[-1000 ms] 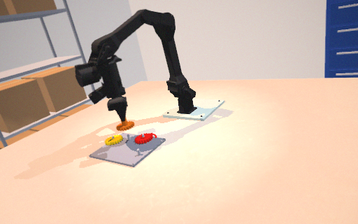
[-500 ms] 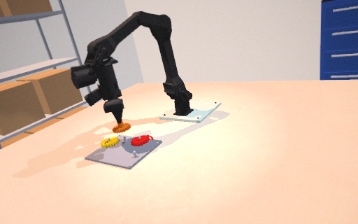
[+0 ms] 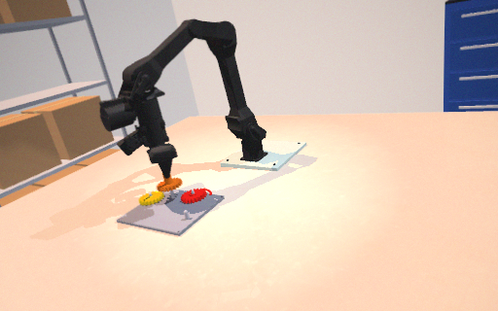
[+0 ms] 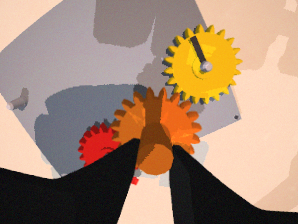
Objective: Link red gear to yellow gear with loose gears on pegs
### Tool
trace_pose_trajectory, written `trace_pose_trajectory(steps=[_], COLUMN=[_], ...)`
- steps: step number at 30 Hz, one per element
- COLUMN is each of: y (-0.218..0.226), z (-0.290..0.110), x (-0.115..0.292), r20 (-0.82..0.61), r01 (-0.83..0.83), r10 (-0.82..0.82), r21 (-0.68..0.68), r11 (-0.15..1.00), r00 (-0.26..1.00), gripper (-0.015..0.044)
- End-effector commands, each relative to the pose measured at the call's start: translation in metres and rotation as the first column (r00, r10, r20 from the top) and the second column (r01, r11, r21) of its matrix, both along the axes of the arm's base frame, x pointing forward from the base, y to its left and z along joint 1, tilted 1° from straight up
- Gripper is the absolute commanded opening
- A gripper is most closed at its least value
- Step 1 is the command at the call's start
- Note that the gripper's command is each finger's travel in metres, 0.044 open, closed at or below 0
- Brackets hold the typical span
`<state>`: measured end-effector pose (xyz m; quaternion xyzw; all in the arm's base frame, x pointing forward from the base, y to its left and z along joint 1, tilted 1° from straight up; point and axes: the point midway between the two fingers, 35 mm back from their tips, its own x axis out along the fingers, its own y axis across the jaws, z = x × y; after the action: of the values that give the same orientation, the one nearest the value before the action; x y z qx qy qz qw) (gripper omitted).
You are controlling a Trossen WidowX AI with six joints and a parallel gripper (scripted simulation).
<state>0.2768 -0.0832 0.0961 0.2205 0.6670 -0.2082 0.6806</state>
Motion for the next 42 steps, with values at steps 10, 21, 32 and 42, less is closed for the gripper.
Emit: trace_pose_trajectory(steps=[10, 21, 32, 42], y=[0.001, 0.0, 0.002, 0.001], z=[-0.02, -0.026, -0.029, -0.031], x=[0.001, 0.0, 0.001, 0.0], r20=[-0.003, -0.006, -0.003, -0.001], r01=[0.121, 0.269, 0.121, -0.028], r10=[-0.121, -0.269, -0.121, 0.028], r21=[0.006, 0.009, 0.006, 0.003], r11=[0.993, 0.963, 0.993, 1.0], r00=[0.993, 0.963, 0.993, 1.0], gripper=[0.0, 0.0, 0.0, 0.0])
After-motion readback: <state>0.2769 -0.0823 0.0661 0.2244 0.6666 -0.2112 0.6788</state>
